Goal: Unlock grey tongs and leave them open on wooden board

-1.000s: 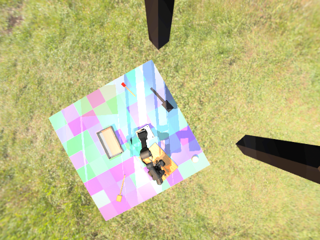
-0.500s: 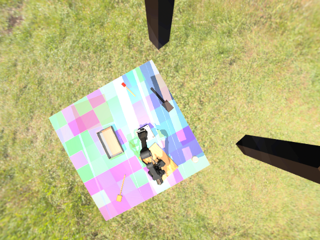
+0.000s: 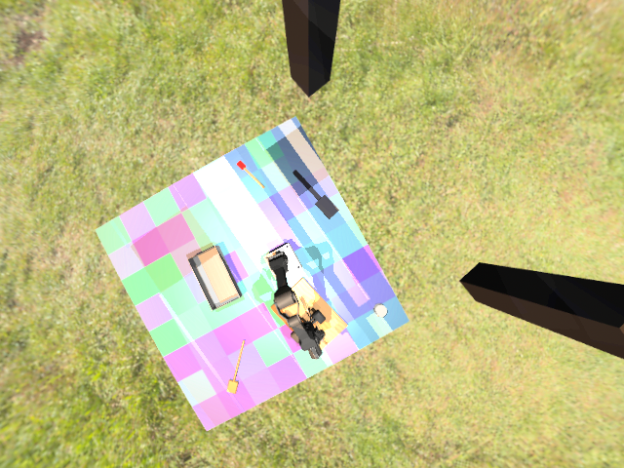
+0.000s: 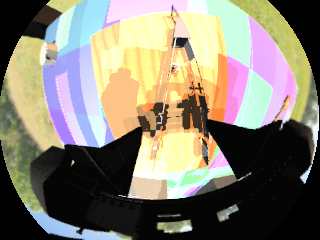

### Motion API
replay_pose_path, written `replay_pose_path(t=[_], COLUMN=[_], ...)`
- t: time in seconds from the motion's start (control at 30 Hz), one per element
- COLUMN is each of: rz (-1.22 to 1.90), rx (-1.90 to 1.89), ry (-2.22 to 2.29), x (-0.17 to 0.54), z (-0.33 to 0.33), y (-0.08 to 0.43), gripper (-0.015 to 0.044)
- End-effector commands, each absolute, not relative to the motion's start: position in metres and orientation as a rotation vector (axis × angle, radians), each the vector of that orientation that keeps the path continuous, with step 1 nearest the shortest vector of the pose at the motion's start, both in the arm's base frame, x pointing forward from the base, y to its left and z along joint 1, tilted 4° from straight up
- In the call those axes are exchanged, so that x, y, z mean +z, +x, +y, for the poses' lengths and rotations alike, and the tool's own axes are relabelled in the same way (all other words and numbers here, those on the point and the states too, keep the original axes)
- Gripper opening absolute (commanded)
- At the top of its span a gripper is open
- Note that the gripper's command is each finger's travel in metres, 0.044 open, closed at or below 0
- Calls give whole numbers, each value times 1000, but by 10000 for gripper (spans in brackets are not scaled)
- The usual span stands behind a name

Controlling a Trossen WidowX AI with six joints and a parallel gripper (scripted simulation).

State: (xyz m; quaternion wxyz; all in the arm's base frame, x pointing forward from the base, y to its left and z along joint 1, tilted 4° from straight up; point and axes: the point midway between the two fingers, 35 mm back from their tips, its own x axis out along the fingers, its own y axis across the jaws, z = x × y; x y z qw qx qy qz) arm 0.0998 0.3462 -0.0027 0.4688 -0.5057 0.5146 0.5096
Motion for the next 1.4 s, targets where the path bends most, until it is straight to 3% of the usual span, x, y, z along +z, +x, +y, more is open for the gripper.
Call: replay_pose_path(t=[0.0,0.27,0.73,1.37], rz=[1243,1245,1241,1241], rx=[1269,1271,1275,1275], ry=[-1233,-1237,-1249,-1249], x=[27,79,124,124], z=[353,341,341,341], y=[53,-30,-23,-23], gripper=[440,440,440,440])
